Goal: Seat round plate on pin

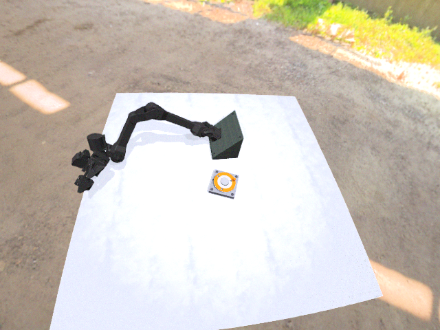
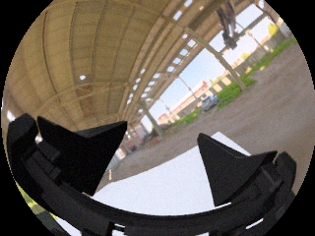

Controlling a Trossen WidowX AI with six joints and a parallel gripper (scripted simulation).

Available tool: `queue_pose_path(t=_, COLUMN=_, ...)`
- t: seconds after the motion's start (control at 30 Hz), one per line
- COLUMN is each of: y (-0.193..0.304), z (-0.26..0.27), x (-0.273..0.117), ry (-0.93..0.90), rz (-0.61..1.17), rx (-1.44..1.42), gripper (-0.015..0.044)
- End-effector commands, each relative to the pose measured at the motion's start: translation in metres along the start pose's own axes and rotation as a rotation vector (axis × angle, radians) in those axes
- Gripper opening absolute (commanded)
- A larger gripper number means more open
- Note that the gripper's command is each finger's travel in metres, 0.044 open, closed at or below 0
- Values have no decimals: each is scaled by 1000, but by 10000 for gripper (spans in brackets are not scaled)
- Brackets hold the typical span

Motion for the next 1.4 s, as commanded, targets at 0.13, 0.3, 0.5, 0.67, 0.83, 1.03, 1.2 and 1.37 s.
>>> queue_pose_path(t=0.13, y=41, z=-28, x=49, ry=46, rz=-68, rx=237, gripper=269)
queue_pose_path(t=0.3, y=82, z=-33, x=89, ry=78, rz=-46, rx=444, gripper=138)
queue_pose_path(t=0.5, y=161, z=-28, x=144, ry=183, rz=49, rx=727, gripper=0)
queue_pose_path(t=0.67, y=231, z=-20, x=173, ry=330, rz=156, rx=882, gripper=0)
queue_pose_path(t=0.83, y=295, z=-2, x=187, ry=473, rz=283, rx=971, gripper=0)
queue_pose_path(t=1.03, y=398, z=45, x=185, ry=726, rz=544, rx=1008, gripper=0)
queue_pose_path(t=1.2, y=463, z=88, x=164, ry=899, rz=763, rx=943, gripper=0)
queue_pose_path(t=1.37, y=508, z=128, x=132, ry=1037, rz=961, rx=812, gripper=0)
Point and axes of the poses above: the point midway between the two fingers, 35 mm back from their tips, its own x axis out along the fingers, its own z axis across the jaws, y = z × x, the point moved 2 cm from there along -x, back along the fingers, and after that the axes turned 14 degrees about x, right-handed, at the moved point
